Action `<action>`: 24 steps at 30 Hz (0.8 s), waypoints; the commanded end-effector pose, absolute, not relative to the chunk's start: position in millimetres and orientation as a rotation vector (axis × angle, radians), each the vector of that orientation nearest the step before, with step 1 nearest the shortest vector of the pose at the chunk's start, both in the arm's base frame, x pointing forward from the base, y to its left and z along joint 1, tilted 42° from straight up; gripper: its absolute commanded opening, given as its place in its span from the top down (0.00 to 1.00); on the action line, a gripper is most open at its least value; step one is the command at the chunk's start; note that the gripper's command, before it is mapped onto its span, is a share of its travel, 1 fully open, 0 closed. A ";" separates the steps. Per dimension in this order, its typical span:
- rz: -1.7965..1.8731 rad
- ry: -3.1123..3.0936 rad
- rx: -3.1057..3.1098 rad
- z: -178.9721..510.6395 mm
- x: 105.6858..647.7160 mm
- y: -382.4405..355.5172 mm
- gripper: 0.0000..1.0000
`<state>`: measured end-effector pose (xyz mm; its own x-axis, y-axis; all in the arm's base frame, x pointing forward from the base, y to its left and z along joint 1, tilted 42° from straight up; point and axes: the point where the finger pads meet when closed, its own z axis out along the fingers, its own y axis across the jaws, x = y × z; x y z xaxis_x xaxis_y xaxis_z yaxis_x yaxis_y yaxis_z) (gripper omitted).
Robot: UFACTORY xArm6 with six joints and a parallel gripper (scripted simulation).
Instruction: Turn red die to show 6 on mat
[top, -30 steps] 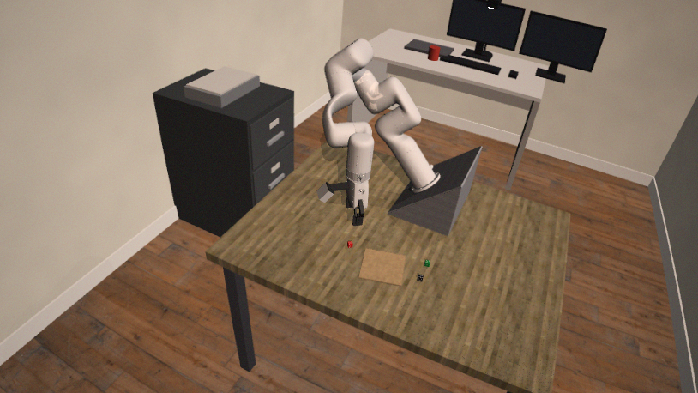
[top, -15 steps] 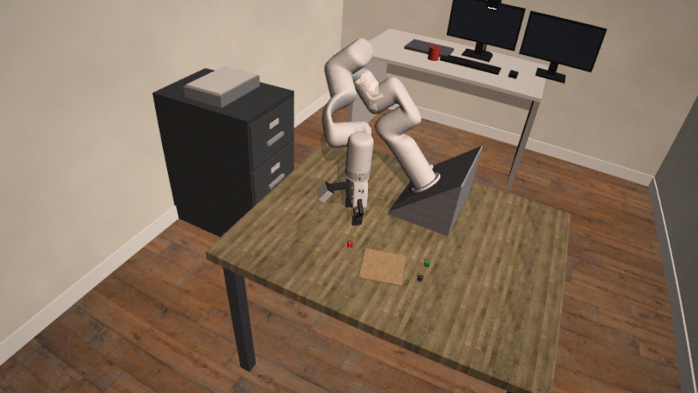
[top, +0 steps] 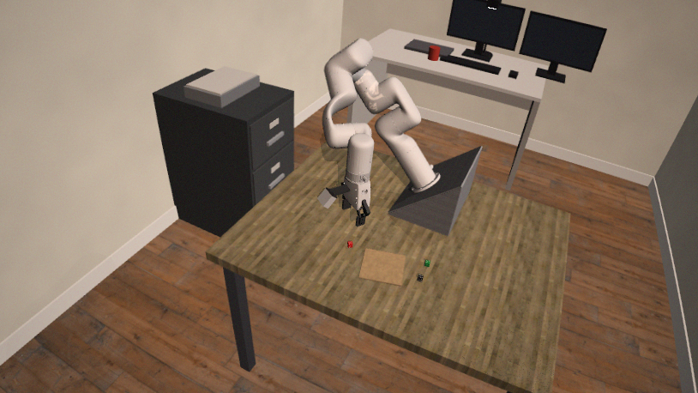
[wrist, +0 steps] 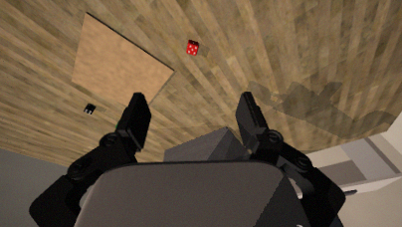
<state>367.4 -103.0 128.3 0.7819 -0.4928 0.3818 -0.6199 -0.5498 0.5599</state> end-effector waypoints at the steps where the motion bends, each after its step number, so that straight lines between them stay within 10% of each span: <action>1: 0.190 -0.719 2.303 128.1 368.5 -103.4 0.00; 24: -0.175 0.221 2.399 117.7 367.3 -111.9 0.00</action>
<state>366.4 -111.0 118.6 0.9955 0.0085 -0.0947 0.0704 -0.7358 0.6736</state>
